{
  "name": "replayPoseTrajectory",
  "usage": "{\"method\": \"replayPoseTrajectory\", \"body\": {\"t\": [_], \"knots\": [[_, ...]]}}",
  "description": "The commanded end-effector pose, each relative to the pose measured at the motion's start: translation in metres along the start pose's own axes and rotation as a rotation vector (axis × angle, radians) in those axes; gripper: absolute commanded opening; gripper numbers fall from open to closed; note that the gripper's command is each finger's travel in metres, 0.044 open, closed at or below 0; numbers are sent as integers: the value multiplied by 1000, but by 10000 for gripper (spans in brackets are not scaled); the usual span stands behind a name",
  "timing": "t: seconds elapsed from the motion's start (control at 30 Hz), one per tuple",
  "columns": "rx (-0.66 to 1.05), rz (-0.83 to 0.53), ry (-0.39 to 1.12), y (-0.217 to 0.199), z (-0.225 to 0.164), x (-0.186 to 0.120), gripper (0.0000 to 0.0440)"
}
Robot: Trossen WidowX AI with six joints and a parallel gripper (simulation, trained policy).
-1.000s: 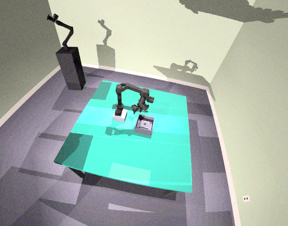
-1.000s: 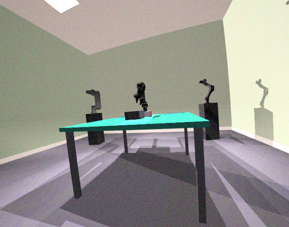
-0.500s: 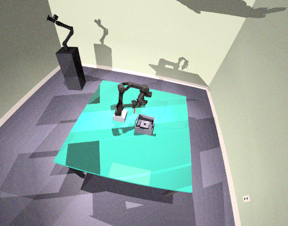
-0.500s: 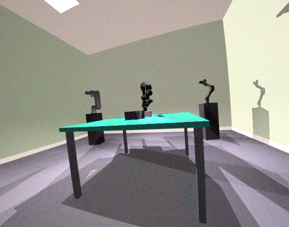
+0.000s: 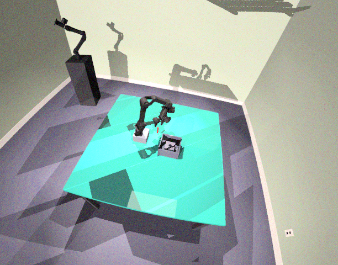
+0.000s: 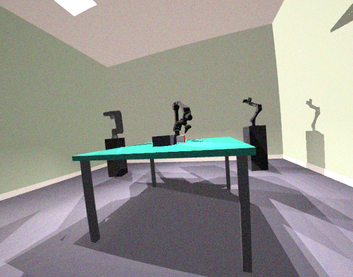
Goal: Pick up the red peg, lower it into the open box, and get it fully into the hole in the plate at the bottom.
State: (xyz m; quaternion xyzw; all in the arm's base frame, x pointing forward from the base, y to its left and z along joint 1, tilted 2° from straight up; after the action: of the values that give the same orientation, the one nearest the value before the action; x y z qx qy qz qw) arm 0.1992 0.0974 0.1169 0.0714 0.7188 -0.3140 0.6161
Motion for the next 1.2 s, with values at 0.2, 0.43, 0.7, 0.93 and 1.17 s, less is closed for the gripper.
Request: {"method": "replayPoseTrajectory", "body": {"t": [0.2,0.43,0.7,0.93,1.17], "knots": [[-24,7,-36,19,-3,39,440],[-21,32,-70,29,-1,68,440],[-29,39,-77,33,-2,94,367],[-30,24,-55,32,-5,111,184],[-36,-18,-23,28,-8,116,7]]}}
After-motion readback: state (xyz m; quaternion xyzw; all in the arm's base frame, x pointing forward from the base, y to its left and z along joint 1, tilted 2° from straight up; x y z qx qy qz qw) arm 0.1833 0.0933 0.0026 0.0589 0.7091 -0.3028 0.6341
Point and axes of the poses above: the point midway between the two fingers, 35 mm back from their tips, its own x axis out along the fingers, its own y axis across the jaws, z = x × y, the point moved 4 cm from there along -x, back along the fingers, and after that the axes turned 12 degrees about -x, right-handed, at the moved point
